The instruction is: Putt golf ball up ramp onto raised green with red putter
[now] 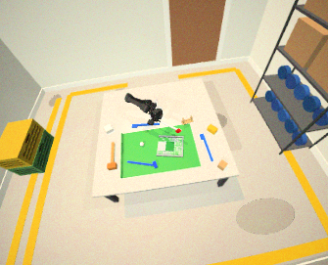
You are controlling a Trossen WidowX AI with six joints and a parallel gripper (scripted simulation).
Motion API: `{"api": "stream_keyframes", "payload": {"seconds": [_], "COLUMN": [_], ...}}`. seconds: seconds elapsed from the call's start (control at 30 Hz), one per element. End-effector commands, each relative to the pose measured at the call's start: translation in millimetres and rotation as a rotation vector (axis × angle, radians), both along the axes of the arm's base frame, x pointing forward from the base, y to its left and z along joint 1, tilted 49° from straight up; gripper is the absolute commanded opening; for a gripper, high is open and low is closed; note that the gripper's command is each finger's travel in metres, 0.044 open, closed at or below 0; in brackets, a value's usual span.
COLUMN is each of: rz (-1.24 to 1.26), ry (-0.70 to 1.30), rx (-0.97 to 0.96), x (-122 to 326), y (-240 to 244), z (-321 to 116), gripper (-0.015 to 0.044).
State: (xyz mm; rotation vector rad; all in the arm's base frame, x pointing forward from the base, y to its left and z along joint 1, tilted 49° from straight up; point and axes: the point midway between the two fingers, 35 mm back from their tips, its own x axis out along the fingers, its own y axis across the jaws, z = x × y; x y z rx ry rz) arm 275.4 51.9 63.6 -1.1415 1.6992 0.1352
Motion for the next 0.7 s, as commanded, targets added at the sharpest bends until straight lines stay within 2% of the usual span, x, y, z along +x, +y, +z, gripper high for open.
{"api": "stream_keyframes", "payload": {"seconds": [0.0, 0.67], "rz": [-0.089, -0.502], "ry": [-0.077, -0.466], "rx": [-0.021, -0.112], "x": [-6.7, -52.8], "y": [-16.7, -89.0], "z": [18.9, 98.2], "gripper": [0.0, 0.0]}}
